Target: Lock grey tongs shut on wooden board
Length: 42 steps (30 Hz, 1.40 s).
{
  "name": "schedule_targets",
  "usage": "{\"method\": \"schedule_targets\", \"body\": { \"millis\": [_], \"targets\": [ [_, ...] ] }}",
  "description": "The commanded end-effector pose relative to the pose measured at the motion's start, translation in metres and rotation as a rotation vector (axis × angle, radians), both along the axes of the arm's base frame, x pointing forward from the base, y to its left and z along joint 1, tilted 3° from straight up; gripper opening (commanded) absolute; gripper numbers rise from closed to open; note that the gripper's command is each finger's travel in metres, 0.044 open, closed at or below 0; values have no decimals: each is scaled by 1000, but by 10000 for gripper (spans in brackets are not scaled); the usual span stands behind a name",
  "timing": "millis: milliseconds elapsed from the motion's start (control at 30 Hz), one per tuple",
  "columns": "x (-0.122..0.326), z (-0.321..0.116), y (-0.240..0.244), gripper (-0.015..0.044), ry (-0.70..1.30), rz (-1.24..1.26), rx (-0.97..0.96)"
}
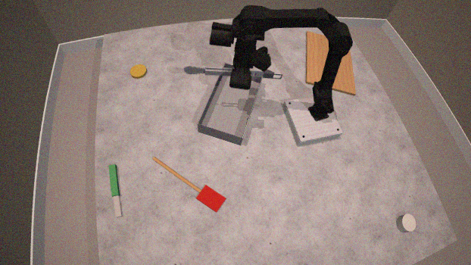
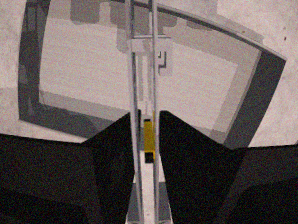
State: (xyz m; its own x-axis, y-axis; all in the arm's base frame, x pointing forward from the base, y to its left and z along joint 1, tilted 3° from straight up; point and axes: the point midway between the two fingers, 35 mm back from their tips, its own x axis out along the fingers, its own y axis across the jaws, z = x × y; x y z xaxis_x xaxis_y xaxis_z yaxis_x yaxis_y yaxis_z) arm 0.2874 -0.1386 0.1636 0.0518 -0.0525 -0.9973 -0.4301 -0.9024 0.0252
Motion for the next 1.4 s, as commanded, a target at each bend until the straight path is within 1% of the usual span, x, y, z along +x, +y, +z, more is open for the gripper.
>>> {"method": "schedule_targets", "body": {
  "millis": [0, 700, 1367],
  "targets": [
    [-8, 2, -18, -150, -6, -71, 1],
    [-75, 6, -109, -150, -19, -432, 2],
    [-167, 9, -171, -150, -32, -763, 5]
  ]
}}
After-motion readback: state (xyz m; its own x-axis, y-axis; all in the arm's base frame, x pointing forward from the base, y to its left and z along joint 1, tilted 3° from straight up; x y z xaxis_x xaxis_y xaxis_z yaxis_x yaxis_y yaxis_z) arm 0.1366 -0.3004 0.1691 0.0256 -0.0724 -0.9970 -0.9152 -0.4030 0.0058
